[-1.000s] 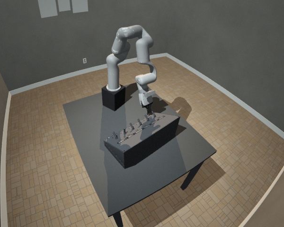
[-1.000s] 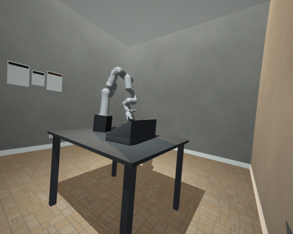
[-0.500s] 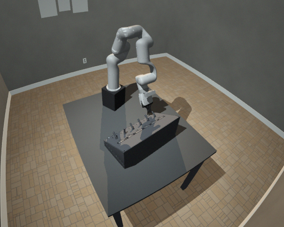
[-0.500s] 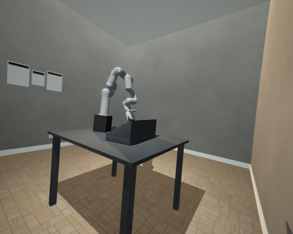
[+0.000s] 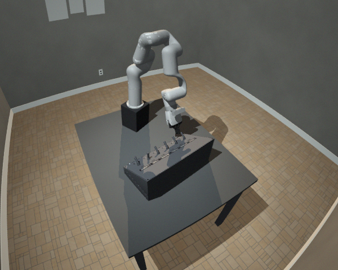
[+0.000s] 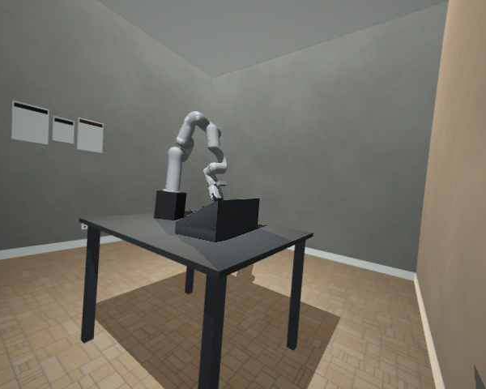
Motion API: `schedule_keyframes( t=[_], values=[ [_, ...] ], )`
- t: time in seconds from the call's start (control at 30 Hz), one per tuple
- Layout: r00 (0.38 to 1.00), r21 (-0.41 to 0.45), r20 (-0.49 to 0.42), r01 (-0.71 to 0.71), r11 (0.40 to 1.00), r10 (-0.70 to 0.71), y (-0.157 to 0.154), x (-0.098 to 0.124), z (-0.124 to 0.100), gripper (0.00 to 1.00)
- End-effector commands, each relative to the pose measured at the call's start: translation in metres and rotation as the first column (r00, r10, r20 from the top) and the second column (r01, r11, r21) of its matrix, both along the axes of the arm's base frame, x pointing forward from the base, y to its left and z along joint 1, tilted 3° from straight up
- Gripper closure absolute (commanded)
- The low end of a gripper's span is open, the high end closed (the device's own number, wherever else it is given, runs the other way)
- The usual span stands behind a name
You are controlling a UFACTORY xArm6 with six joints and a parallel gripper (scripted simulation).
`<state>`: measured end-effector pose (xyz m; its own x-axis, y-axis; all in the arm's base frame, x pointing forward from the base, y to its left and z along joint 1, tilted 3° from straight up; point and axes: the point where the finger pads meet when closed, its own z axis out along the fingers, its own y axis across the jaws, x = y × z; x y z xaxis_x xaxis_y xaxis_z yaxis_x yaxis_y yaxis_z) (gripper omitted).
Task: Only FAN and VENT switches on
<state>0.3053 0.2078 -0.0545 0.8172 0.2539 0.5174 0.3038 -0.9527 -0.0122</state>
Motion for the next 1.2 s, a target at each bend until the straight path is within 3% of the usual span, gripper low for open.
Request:
schedule_keyframes(
  t=[0.0,1.17],
  values=[
    [1.000,0.001,0.002,0.000,1.000,0.000,0.001,0.002,0.001,1.00],
    [1.000,0.001,0.002,0.000,1.000,0.000,0.007,0.021,0.014,1.00]
  ],
)
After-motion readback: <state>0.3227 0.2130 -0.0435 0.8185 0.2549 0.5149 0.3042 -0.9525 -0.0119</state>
